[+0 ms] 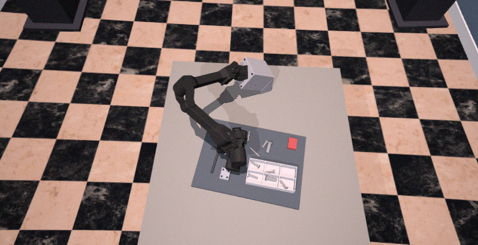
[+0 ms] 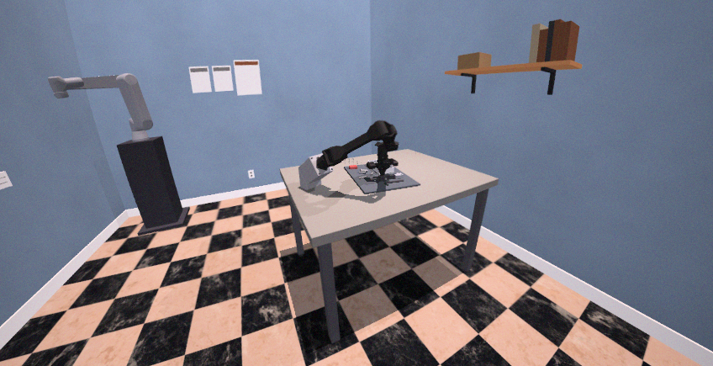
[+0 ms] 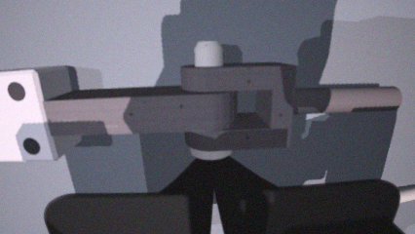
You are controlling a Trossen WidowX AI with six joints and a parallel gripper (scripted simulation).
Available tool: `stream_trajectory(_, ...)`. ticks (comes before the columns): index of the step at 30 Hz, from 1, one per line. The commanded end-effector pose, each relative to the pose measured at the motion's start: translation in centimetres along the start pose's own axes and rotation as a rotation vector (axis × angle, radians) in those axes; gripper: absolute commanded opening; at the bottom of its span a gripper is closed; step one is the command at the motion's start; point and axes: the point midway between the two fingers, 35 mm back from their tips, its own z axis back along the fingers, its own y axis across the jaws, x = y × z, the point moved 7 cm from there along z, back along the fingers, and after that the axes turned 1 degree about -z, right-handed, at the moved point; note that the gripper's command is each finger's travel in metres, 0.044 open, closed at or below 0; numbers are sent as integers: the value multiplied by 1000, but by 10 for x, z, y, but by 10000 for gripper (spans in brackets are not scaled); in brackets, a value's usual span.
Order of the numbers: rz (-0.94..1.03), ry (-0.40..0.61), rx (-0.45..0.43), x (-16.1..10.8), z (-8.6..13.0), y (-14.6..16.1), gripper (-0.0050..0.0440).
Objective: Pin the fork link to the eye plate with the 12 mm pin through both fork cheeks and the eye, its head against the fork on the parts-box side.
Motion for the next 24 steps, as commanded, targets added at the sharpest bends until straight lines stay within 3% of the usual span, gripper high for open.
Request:
stream_trajectory(1, -11, 5, 11, 4, 3, 2, -50)
stream_trajectory(24, -15, 5, 13, -1, 3, 4, -50)
